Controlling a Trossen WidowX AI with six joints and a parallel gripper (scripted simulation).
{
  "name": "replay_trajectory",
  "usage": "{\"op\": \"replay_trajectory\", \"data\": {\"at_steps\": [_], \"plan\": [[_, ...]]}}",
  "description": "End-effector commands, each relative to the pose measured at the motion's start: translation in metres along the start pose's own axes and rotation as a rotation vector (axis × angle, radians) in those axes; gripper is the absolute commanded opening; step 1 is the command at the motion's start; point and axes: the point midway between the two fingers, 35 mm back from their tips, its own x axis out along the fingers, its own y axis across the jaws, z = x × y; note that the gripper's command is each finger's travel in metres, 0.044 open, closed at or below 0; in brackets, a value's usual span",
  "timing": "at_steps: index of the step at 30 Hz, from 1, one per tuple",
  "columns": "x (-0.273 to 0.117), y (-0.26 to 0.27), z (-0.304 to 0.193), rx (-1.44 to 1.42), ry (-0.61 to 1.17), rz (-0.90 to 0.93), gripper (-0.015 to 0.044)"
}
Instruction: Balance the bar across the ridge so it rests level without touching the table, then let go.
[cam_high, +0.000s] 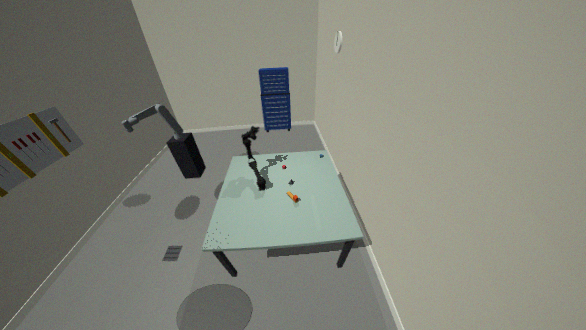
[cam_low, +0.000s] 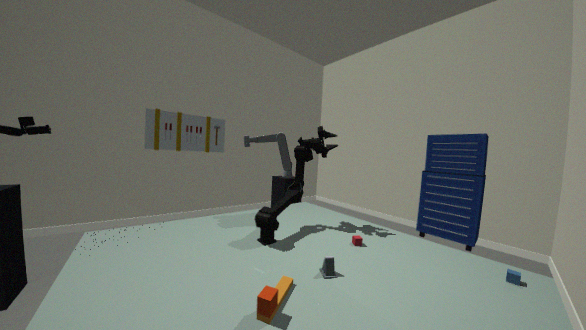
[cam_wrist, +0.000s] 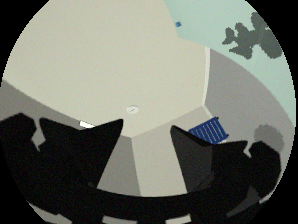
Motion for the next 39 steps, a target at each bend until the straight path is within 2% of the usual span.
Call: {"op": "replay_trajectory", "data": {"at_steps": [1, 12, 16, 23, 29, 39], "plan": [[0.005, 0.047, 0.003, 0.086, 0.034, 0.047, 0.0315], [-0.017, 0.132, -0.005, 0.362, 0.187, 0.105, 0.0315], [-0.029, 0.176, -0.001, 0.463, 0.246, 0.148, 0.0315], [-0.044, 0.221, 0.01, 0.645, 0.328, 0.177, 0.0315], [-0.06, 0.285, 0.037, 0.82, 0.392, 0.266, 0.0315], [-0.081, 0.376, 0.113, 1.129, 0.446, 0.441, 0.0315]]}}
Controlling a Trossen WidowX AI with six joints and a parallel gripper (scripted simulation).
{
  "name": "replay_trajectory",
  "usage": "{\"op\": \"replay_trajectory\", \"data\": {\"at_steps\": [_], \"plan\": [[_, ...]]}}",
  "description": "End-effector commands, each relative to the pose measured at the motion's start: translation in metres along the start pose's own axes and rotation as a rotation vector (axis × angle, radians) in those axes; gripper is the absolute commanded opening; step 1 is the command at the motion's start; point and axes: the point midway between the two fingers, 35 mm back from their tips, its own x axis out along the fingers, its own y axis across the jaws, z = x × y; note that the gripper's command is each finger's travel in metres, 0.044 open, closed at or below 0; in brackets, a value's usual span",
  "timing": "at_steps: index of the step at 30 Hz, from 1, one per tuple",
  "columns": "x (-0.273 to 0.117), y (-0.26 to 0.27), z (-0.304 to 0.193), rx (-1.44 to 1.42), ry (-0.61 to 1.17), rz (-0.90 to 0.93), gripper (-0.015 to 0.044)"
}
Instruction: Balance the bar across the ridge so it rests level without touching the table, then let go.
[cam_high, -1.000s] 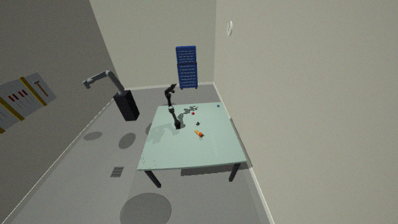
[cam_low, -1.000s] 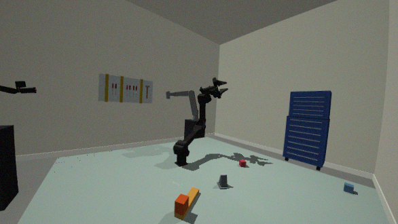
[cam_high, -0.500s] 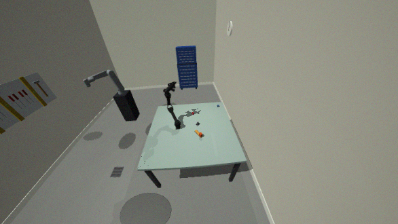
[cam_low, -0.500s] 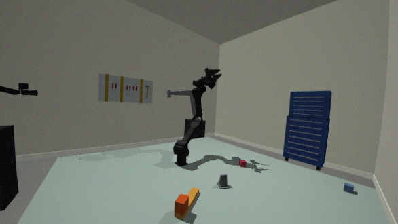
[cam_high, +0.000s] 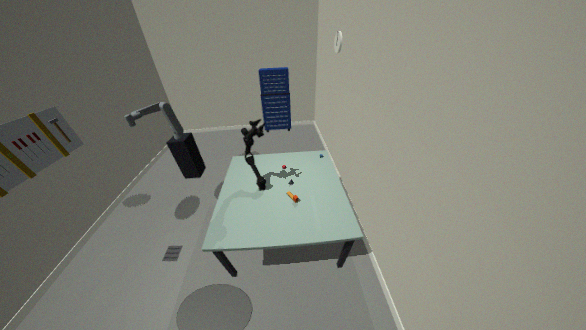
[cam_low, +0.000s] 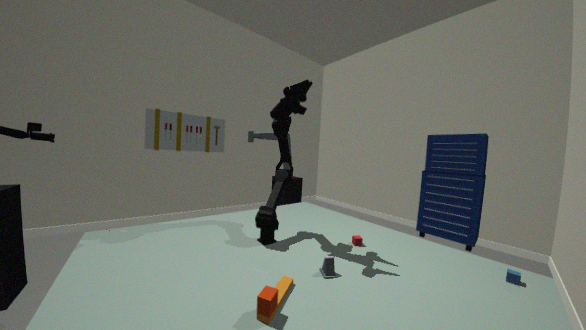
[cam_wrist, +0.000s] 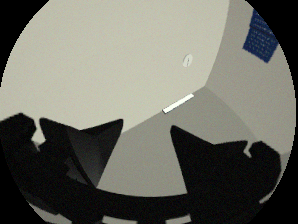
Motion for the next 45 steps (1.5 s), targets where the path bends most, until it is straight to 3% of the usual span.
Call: {"op": "replay_trajectory", "data": {"at_steps": [1, 10, 19, 32, 45], "plan": [[0.005, 0.043, -0.013, 0.086, 0.034, 0.076, 0.0315], [0.013, 0.145, -0.023, 0.252, 0.081, 0.273, 0.0315], [0.013, 0.246, -0.002, 0.368, 0.06, 0.494, 0.0315], [-0.01, 0.375, 0.074, 0.482, -0.095, 0.863, 0.0315], [-0.06, 0.456, 0.169, 0.554, -0.372, 1.229, 0.0315]]}}
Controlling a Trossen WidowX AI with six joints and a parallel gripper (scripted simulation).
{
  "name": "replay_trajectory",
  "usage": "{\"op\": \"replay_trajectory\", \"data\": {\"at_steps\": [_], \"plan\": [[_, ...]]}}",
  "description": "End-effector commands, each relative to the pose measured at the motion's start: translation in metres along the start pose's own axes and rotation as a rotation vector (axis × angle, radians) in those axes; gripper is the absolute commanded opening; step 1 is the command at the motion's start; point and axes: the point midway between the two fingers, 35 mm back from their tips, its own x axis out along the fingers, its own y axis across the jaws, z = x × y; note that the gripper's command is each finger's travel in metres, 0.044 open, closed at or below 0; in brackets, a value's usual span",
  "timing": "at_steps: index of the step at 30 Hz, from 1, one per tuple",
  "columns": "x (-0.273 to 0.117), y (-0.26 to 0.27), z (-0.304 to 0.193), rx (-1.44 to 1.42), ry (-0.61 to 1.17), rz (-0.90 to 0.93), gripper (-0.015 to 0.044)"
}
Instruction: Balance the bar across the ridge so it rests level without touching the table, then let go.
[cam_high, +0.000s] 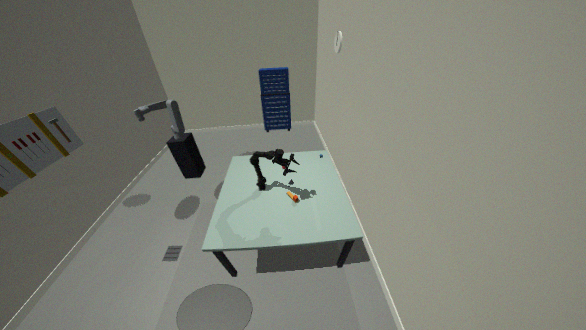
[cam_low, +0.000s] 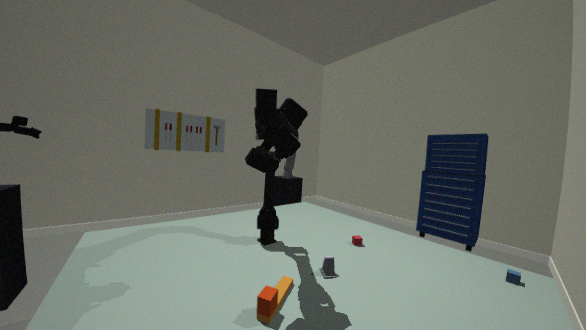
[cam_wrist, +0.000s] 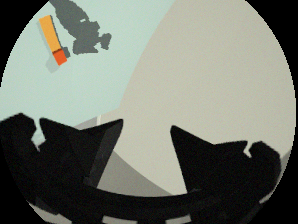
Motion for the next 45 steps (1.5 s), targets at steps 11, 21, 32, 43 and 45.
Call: {"op": "replay_trajectory", "data": {"at_steps": [11, 21, 32, 43, 45], "plan": [[0.058, 0.102, 0.057, -0.079, -0.258, 0.444, 0.0315], [0.065, 0.169, 0.103, -0.191, -0.502, 0.75, 0.0315], [0.055, 0.21, 0.134, -0.298, -0.715, 0.962, 0.0315], [0.073, 0.244, 0.151, -0.298, -0.715, 0.962, 0.0315], [0.078, 0.256, 0.157, -0.298, -0.715, 0.962, 0.0315]]}}
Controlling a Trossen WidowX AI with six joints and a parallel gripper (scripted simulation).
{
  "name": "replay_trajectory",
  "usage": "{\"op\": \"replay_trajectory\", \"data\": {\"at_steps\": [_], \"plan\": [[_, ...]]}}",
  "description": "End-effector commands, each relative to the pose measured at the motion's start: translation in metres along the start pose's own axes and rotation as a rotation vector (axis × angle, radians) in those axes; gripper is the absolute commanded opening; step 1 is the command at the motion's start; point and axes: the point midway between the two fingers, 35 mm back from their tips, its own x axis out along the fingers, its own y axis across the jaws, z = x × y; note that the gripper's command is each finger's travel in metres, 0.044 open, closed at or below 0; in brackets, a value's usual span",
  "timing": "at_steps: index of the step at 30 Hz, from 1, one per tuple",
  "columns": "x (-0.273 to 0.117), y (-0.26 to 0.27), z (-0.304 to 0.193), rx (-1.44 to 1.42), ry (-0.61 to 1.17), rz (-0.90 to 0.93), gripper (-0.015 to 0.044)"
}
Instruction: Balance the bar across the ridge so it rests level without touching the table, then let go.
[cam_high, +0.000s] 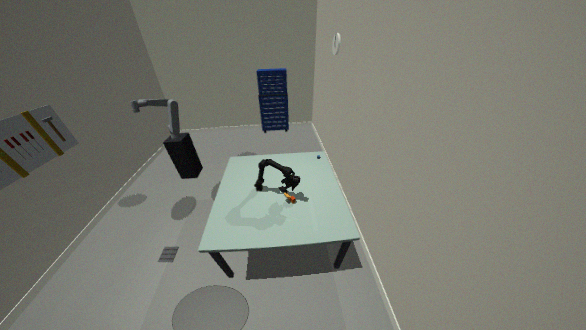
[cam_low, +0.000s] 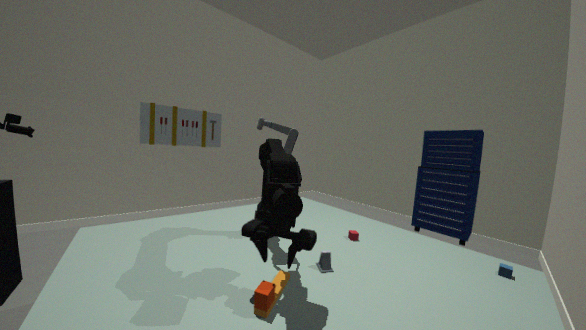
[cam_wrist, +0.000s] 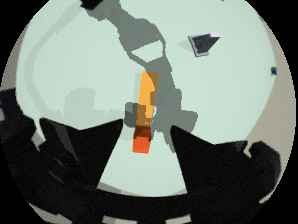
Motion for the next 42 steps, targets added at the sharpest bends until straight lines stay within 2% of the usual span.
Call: {"op": "replay_trajectory", "data": {"at_steps": [1, 5, 26, 41, 42], "plan": [[0.028, 0.002, 0.001, -0.004, -0.01, 0.01, 0.0315], [0.05, 0.003, 0.004, -0.004, -0.01, 0.011, 0.0315], [0.076, 0.004, 0.004, -0.004, -0.01, 0.011, 0.0315], [0.077, 0.004, 0.005, -0.004, -0.01, 0.011, 0.0315], [0.077, 0.003, 0.005, 0.0, -0.012, 0.008, 0.0289]]}}
